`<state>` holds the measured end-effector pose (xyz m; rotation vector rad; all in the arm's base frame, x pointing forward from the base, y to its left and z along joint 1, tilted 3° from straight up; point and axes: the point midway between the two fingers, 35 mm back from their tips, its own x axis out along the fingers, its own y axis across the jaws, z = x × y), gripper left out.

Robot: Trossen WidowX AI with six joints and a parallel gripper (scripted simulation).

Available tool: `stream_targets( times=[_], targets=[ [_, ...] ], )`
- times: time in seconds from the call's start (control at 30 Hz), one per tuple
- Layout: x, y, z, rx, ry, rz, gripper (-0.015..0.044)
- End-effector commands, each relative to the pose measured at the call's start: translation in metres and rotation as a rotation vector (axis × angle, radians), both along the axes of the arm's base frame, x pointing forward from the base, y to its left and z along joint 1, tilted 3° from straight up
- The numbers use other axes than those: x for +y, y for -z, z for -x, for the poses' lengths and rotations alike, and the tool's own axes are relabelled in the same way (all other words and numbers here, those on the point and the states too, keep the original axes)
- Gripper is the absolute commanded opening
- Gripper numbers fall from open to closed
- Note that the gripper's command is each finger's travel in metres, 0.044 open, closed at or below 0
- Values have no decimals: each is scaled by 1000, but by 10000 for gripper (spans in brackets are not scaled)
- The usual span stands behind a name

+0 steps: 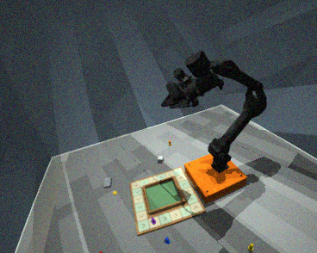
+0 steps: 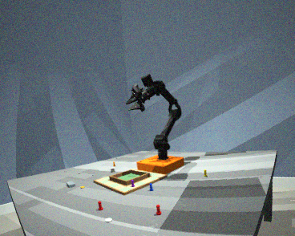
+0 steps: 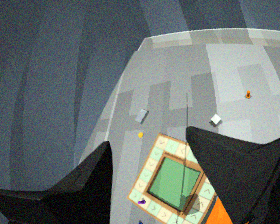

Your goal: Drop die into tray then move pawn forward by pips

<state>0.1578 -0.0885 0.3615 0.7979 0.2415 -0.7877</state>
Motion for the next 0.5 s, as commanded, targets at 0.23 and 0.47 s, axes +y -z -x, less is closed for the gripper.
stream_targets(
  times=[0.23, 0.47],
  targets=[
    [-90, 117, -81, 647, -129, 6, 275],
    [-153, 222, -77, 926, -349, -153, 275]
  ],
)
